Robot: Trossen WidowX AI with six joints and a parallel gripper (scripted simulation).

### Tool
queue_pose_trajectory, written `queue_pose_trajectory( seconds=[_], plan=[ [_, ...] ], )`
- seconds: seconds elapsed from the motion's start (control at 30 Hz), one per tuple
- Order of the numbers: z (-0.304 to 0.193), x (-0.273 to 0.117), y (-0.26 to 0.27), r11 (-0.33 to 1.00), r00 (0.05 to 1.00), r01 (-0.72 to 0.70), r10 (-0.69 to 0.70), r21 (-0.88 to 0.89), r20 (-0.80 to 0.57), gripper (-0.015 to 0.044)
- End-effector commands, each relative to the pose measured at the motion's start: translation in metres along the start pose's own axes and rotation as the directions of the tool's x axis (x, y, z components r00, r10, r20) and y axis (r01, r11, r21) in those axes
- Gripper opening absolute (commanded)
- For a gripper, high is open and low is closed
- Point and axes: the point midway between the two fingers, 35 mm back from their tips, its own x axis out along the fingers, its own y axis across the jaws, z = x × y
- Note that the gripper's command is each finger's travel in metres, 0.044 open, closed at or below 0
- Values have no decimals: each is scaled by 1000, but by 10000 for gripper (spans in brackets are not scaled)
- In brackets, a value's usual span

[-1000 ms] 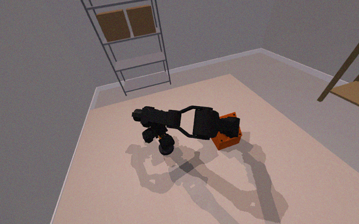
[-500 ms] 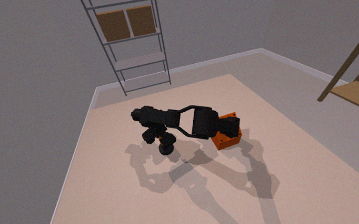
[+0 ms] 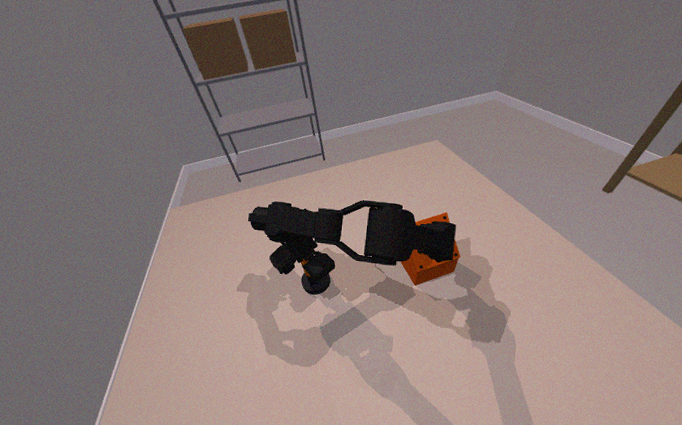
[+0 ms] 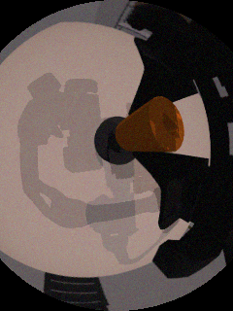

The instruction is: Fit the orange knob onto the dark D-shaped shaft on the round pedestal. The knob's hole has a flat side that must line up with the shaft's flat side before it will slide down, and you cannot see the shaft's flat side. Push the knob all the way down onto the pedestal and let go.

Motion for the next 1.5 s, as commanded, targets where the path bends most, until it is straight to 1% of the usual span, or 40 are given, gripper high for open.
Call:
queue_pose_trajectory(
  seconds=[0.0,0.73,0.93,1.0,1.17,1.47],
  plan=[
    [-1,-1,1,1000,1000,0,0,-5,4,0],
    [-2,2,2,1000,1000,0,0,-5,4,0],
    [-1,-3,1,1000,1000,0,0,-5,4,0],
    [-1,-4,1,999,1000,1,0,-32,4,0],
    [0,-5,-1,979,1000,1,-1,-203,4,0],
    [1,-3,-2,977,1000,1,-1,-213,4,0]
  ],
)
